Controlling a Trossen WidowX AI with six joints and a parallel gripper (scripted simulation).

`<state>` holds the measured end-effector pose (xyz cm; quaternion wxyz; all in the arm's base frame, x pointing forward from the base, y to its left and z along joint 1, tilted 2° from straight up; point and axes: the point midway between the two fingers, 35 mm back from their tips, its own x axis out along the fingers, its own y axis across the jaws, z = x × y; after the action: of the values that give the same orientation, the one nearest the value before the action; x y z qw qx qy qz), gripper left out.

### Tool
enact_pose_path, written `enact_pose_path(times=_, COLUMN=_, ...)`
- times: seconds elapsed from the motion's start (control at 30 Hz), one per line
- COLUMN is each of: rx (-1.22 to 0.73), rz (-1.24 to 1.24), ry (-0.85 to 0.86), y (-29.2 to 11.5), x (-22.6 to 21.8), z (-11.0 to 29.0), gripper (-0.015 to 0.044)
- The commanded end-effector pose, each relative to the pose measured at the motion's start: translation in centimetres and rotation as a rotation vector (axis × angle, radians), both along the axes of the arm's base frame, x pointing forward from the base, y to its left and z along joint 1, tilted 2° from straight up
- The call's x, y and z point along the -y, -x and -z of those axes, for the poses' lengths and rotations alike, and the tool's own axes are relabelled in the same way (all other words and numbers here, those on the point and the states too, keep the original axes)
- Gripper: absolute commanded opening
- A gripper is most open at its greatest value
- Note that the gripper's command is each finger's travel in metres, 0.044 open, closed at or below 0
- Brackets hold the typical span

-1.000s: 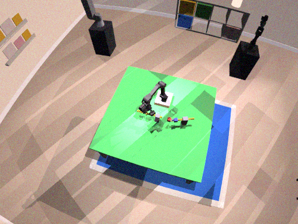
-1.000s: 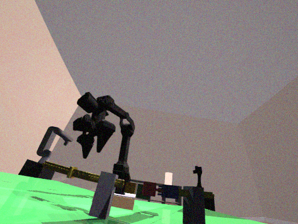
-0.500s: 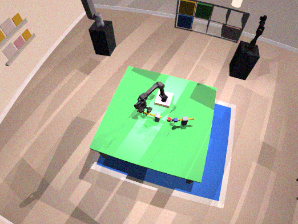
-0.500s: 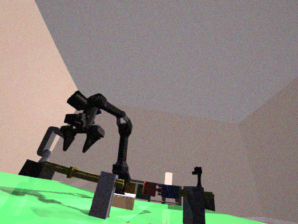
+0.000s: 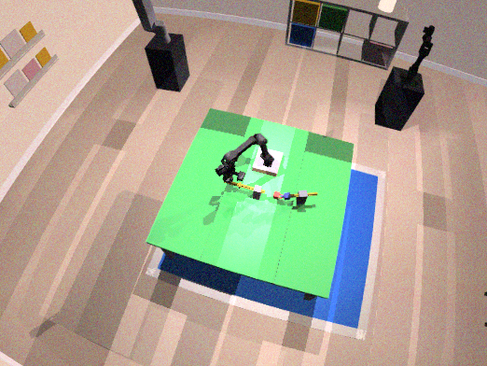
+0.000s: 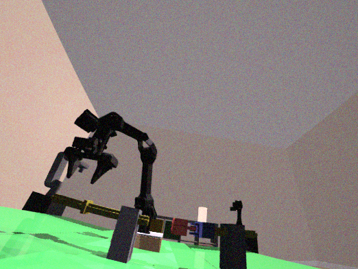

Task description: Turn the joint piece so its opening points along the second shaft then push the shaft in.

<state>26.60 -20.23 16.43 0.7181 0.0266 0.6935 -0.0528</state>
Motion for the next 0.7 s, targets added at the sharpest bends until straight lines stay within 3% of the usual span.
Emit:
enact_pose_path(times=0.0, rx=-0.007, rz=0.093, ry=0.002, y=0.0, x=0.2, z=0.5, gripper=0.0440)
enact_pose_path(times=0.67, rx=-0.018, rz=0.786, ry=-0.004, y=-0.3, x=0.6, z=3.7, gripper=0.0440)
